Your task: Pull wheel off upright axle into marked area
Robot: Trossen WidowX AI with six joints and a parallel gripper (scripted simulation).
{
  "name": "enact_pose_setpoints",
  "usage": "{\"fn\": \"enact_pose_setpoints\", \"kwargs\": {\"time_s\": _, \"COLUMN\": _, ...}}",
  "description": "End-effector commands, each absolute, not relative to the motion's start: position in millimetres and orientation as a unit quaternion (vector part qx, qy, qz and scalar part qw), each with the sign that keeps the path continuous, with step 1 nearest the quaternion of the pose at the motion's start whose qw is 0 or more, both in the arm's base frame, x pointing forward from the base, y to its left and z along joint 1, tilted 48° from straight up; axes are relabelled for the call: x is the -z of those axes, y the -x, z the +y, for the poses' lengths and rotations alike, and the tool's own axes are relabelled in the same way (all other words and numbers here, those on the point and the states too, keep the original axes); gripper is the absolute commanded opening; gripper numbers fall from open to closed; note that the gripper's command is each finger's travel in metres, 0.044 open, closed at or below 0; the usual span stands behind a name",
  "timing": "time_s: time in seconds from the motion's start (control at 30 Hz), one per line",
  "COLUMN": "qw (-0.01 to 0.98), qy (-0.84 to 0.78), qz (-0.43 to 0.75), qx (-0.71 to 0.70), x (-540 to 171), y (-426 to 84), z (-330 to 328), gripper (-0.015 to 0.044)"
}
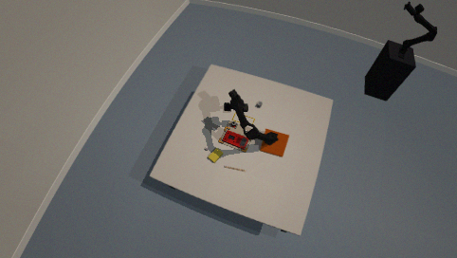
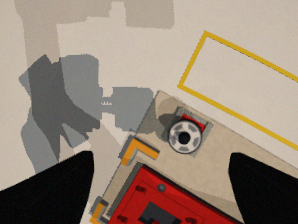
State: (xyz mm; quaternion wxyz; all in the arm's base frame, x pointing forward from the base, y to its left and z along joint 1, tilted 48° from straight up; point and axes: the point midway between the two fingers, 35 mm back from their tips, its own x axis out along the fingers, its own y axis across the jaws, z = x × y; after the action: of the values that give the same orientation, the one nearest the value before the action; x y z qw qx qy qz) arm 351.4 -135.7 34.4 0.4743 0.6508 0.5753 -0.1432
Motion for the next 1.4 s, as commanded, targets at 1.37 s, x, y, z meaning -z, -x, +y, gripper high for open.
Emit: {"fn": "enact_pose_setpoints", "kwargs": {"time_s": 1.37, "qw": 0.257, "qy": -0.653, "qz": 0.665, "qx": 0.257, "x": 71, "y": -358, "z": 10, "gripper": 0.0175}}
